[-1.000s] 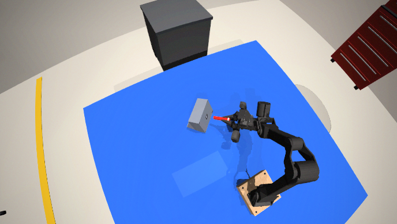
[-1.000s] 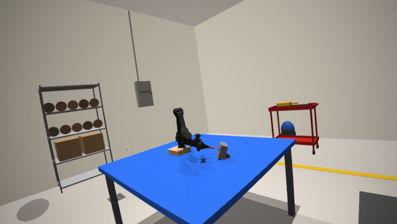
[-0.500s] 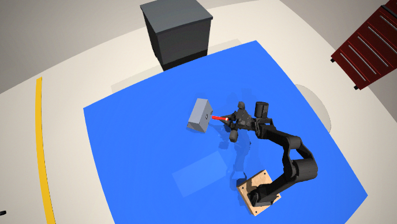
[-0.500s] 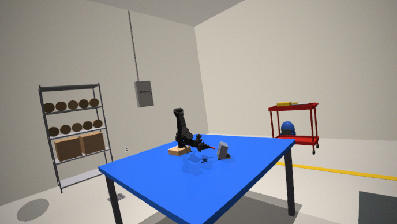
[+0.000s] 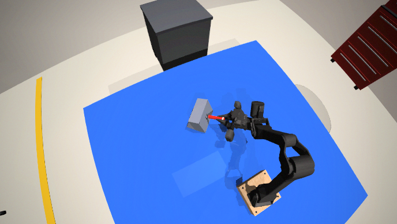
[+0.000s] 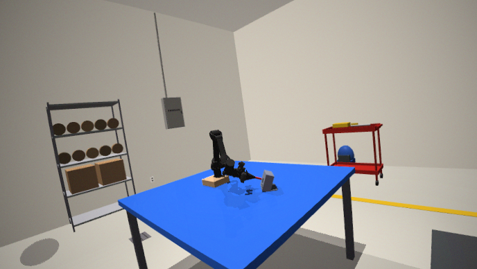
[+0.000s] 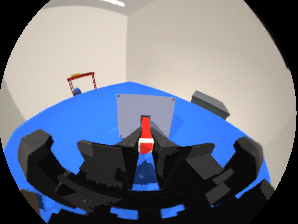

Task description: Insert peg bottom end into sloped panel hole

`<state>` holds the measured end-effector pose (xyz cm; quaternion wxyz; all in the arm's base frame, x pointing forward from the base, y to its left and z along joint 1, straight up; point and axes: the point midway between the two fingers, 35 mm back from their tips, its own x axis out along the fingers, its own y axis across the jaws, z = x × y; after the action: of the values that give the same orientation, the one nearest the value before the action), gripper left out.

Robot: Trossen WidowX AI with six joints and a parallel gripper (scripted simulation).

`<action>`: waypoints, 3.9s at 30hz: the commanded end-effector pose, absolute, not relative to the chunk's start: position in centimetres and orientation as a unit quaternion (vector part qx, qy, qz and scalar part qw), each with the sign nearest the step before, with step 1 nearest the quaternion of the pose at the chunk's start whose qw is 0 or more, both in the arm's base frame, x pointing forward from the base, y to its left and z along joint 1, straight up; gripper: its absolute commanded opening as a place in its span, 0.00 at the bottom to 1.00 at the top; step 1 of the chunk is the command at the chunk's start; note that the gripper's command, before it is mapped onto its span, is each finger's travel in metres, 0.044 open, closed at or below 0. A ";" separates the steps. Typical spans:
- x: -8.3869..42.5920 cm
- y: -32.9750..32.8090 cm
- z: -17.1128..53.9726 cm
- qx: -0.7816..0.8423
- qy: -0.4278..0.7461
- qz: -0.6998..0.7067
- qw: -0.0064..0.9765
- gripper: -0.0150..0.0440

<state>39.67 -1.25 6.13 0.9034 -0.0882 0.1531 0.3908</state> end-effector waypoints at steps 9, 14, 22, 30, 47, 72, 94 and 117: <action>39.7 -1.2 6.1 -0.088 0.153 0.391 0.903 0.25; 39.7 -1.2 6.1 -0.088 0.153 0.391 0.903 0.25; 39.8 -1.1 5.9 -0.088 0.153 0.391 0.903 0.25; 39.9 -1.0 5.7 -0.088 0.153 0.391 0.903 0.25; 40.6 -0.3 5.2 -0.088 0.153 0.391 0.903 0.25; 41.7 0.9 4.6 -0.087 0.152 0.391 0.904 0.25; 41.9 1.2 4.6 -0.089 0.149 0.393 0.903 0.30; 41.0 -0.1 5.1 -0.091 0.154 0.393 0.902 1.00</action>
<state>41.37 0.36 4.86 0.9025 -0.0897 0.1541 0.3921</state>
